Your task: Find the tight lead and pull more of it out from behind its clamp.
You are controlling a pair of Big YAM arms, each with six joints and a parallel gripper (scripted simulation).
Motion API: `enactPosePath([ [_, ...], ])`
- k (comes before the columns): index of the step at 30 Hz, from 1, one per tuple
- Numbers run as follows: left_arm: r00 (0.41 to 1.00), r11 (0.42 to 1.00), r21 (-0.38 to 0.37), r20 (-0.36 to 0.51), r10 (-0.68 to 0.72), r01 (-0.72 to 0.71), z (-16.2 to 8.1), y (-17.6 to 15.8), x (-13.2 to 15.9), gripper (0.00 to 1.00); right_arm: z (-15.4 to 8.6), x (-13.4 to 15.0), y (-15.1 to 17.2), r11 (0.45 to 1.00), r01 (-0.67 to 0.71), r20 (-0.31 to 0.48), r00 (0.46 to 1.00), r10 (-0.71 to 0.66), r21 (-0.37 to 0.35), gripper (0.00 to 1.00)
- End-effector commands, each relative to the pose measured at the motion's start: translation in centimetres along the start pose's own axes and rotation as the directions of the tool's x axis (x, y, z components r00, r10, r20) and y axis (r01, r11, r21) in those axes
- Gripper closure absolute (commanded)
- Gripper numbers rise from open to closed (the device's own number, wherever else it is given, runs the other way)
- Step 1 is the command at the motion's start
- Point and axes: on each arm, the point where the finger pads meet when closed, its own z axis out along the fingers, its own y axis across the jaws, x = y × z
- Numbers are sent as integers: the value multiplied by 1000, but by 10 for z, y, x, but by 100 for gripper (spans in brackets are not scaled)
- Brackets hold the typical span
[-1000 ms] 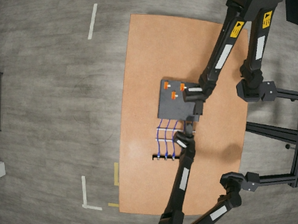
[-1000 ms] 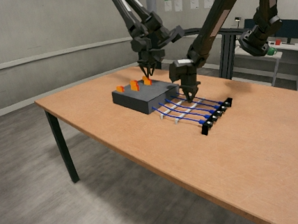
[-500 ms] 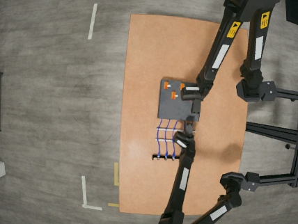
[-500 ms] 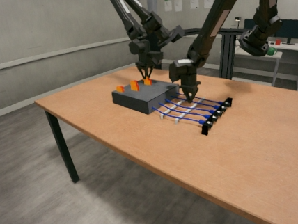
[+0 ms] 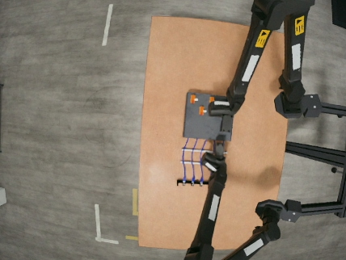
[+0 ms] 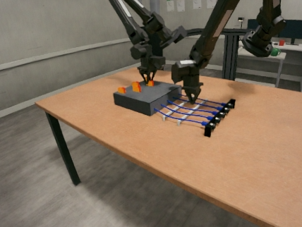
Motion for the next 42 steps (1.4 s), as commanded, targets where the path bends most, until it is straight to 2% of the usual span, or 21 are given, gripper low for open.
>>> enactPosePath([
  [1,1000,1000,-9,8,-3,3,-2,3,-2,100,8,1,-4,1000,4,-1,1000,-4,3,65],
  [5,1000,1000,-9,8,-3,3,-2,3,-2,100,13,1,-4,1000,4,-1,1000,-4,3,65],
  [6,1000,1000,-9,8,-3,3,-2,3,-2,100,13,1,-4,1000,6,-1,1000,-6,5,76],
  [15,1000,1000,-9,8,-3,3,-2,3,-2,100,7,-2,-9,1000,9,5,1000,-9,22,83],
  [22,1000,1000,-9,8,-3,3,-2,3,-2,100,7,-1,-4,1000,6,3,1000,-6,10,93],
  [23,1000,1000,-9,8,-3,3,-2,3,-2,100,7,-1,-5,1000,11,4,1000,-11,18,100],
  [26,1000,1000,-9,8,-3,3,-2,3,-2,100,7,-1,-5,1000,10,4,1000,-11,18,100],
  [27,1000,1000,-9,8,-3,3,-2,3,-2,100,7,-1,-5,1000,10,4,1000,-11,18,95],
  [42,1000,1000,-9,8,-3,3,-2,3,-2,100,-15,-12,-28,996,-9,36,999,6,86,95],
])
